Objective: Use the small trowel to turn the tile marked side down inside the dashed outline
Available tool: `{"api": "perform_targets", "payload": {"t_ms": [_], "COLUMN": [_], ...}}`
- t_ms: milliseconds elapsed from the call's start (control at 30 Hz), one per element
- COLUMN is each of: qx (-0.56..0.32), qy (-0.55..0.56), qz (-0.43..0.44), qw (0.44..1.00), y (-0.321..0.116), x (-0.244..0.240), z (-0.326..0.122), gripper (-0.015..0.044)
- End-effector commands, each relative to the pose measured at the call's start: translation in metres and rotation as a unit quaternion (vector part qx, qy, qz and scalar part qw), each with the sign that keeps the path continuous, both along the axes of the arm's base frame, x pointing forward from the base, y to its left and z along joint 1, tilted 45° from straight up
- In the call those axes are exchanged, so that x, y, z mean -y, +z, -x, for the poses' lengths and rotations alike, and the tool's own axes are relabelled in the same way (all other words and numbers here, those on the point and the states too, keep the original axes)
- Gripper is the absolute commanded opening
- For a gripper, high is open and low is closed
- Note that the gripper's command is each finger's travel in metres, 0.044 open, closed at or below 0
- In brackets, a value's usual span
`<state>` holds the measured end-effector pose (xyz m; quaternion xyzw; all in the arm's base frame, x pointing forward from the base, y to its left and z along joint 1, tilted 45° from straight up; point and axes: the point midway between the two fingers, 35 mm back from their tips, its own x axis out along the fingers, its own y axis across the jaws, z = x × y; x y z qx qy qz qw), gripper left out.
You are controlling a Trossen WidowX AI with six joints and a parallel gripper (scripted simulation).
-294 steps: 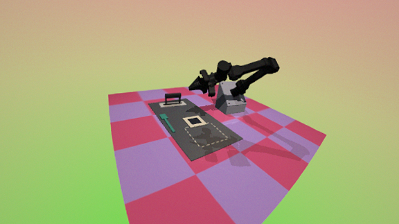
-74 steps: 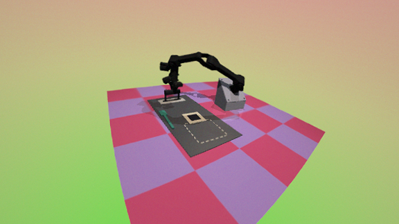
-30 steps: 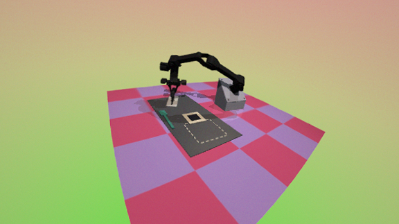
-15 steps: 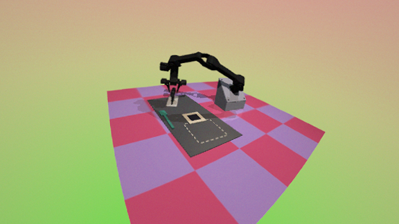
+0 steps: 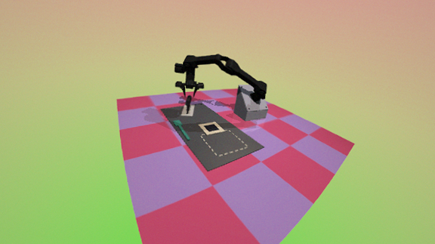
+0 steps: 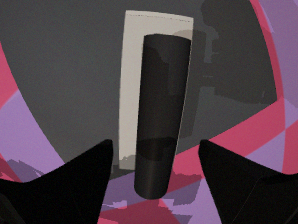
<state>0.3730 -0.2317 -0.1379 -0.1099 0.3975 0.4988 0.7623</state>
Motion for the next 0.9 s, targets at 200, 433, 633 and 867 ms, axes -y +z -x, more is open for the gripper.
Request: {"api": "perform_targets", "payload": {"t_ms": [200,433,633,867], "qx": [0.007,0.002,-0.003,-0.009], "qy": [0.004,-0.001,-0.006,-0.012], "qz": [0.005,0.004,0.002,0.000], "qw": [1.000,1.000,1.000,1.000], "y": [0.014,0.007,0.000,-0.008], "x": [0.009,0.003,-0.004,-0.011], "z": [-0.001,-0.004,-0.006,-0.008], "gripper": [0.0270,0.0270,0.0270,0.0270]}}
